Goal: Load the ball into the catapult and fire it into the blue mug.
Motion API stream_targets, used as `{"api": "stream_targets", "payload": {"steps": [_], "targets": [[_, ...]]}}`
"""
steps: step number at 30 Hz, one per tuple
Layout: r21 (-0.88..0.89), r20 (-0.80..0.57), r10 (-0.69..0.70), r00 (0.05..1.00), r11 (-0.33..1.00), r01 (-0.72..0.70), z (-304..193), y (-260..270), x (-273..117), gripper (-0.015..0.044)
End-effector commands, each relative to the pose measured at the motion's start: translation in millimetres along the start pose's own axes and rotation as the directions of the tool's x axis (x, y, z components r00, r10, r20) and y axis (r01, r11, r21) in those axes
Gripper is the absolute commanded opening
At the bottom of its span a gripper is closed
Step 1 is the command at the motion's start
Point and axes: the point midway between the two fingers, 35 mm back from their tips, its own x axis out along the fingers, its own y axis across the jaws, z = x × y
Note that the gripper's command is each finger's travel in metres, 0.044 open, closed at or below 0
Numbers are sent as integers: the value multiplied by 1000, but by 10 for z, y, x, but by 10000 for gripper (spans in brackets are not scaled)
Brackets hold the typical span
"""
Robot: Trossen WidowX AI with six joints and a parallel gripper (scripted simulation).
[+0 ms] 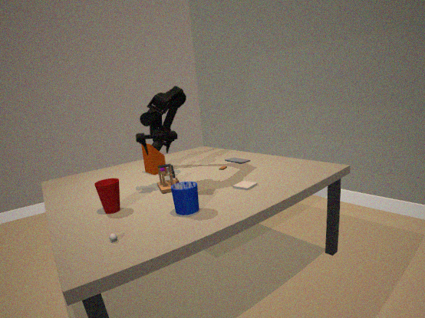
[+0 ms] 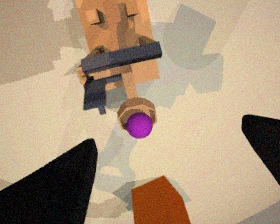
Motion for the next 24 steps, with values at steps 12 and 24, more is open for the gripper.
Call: {"api": "stream_targets", "payload": {"steps": [12, 24], "targets": [[1, 461, -58, 886, 998, 64, 1332, -132, -596, 440], [-76, 743, 22, 669, 996, 51, 2206, 57, -1282, 440]]}}
